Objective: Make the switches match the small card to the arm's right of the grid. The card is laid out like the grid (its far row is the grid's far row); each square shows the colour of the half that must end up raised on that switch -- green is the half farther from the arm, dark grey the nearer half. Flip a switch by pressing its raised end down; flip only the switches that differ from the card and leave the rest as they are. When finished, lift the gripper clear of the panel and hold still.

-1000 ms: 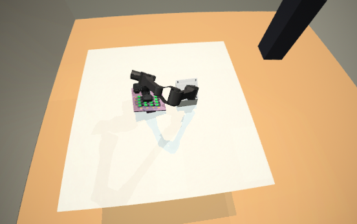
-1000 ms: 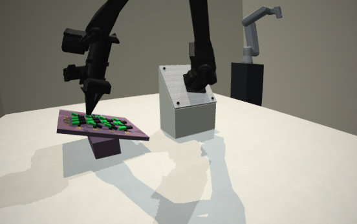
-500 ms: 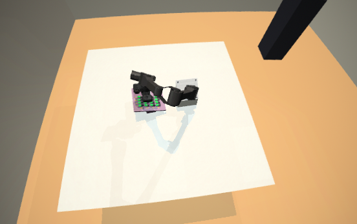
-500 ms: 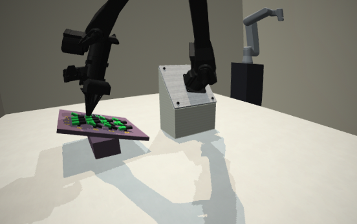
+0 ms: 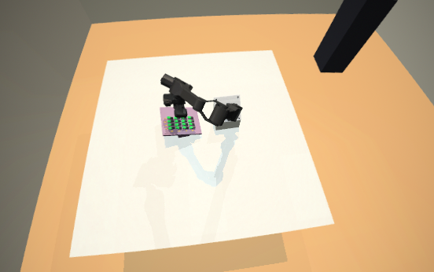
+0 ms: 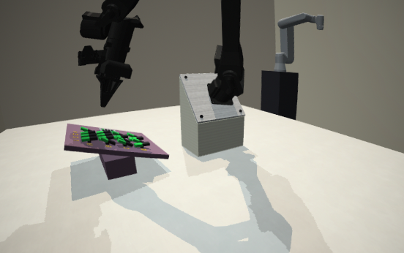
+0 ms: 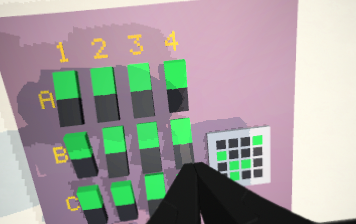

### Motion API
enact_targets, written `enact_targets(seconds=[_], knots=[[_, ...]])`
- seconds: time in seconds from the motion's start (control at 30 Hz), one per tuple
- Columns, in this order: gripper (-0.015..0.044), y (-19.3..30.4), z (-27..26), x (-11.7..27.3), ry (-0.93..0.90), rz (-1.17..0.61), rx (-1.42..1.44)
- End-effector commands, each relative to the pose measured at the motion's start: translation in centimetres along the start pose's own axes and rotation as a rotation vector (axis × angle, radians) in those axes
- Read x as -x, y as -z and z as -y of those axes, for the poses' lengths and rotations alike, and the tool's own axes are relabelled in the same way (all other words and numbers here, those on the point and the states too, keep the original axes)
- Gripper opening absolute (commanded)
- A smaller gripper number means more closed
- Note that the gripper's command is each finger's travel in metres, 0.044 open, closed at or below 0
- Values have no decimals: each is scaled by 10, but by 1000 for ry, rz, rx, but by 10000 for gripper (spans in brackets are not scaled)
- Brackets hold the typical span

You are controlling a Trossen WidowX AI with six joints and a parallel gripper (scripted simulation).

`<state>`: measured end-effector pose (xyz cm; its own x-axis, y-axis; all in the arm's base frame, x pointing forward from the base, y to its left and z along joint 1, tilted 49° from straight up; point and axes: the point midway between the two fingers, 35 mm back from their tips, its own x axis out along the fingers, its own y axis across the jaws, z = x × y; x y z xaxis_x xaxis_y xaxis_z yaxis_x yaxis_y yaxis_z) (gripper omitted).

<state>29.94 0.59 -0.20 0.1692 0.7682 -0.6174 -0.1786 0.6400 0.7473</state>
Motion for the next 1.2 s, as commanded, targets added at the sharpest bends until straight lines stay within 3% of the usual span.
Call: enact_targets(seconds=[0.0,0.3,0.53,0.7,1.17], knots=[[0,2,-2,6,2,-5,5],[0,41,-69,6,0,-7,2],[0,42,-70,4,0,-8,2],[0,41,-70,-29,-2,-32,3],[0,41,-70,-41,-3,-32,3]])
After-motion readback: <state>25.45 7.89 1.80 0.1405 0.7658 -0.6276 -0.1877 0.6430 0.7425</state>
